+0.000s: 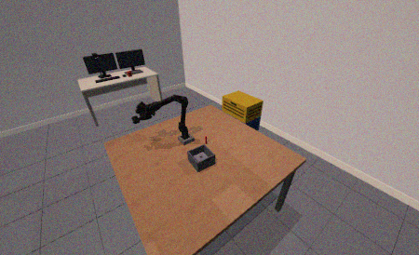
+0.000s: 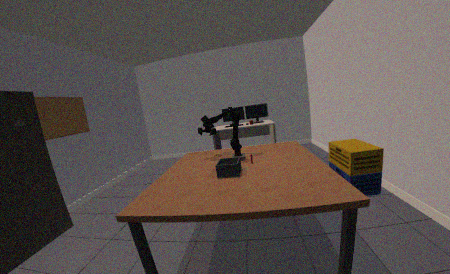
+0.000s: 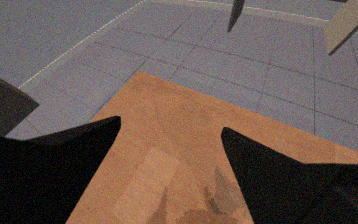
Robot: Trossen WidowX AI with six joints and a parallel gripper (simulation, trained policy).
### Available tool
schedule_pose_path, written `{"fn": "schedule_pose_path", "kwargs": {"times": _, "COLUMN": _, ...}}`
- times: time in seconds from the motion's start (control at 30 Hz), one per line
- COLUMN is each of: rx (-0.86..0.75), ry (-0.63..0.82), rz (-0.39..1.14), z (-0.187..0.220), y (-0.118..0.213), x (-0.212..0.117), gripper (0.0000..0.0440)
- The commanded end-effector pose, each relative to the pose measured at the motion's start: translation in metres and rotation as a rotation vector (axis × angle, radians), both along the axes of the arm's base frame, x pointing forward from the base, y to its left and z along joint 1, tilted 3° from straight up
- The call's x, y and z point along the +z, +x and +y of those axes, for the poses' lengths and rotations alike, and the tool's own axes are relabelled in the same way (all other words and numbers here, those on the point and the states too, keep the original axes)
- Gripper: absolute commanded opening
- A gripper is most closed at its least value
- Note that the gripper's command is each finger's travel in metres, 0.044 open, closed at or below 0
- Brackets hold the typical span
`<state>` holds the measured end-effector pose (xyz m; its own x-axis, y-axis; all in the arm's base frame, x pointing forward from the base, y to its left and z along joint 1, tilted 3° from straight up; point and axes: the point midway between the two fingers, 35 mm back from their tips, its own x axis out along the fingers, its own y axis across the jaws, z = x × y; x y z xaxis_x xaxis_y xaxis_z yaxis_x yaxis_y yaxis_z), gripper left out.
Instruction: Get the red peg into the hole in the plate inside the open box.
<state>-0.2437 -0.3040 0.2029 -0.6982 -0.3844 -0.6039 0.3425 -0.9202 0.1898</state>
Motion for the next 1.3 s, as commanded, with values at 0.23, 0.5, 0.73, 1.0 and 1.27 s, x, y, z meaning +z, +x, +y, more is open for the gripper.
{"fn": "schedule_pose_path", "kwargs": {"times": 0.23, "rx": 0.337, "ry": 0.014, "rz": 0.007, "z": -0.045, "y": 0.108, "x": 0.031, "gripper": 0.0440}}
{"fn": "schedule_pose_path", "kwargs": {"times": 0.5, "rx": 0.603, "ry": 0.043, "rz": -0.001, "z": -0.051, "y": 0.201, "x": 0.044, "gripper": 0.0440}}
{"fn": "schedule_pose_path", "kwargs": {"times": 0.73, "rx": 0.834, "ry": 0.077, "rz": -0.019, "z": -0.035, "y": 0.280, "x": 0.049, "gripper": 0.0440}}
{"fn": "schedule_pose_path", "kwargs": {"times": 1.0, "rx": 1.085, "ry": 0.122, "rz": -0.051, "z": 0.005, "y": 0.360, "x": 0.051, "gripper": 0.0440}}
{"fn": "schedule_pose_path", "kwargs": {"times": 1.27, "rx": 1.318, "ry": 0.177, "rz": -0.092, "z": 0.062, "y": 0.423, "x": 0.049, "gripper": 0.0440}}
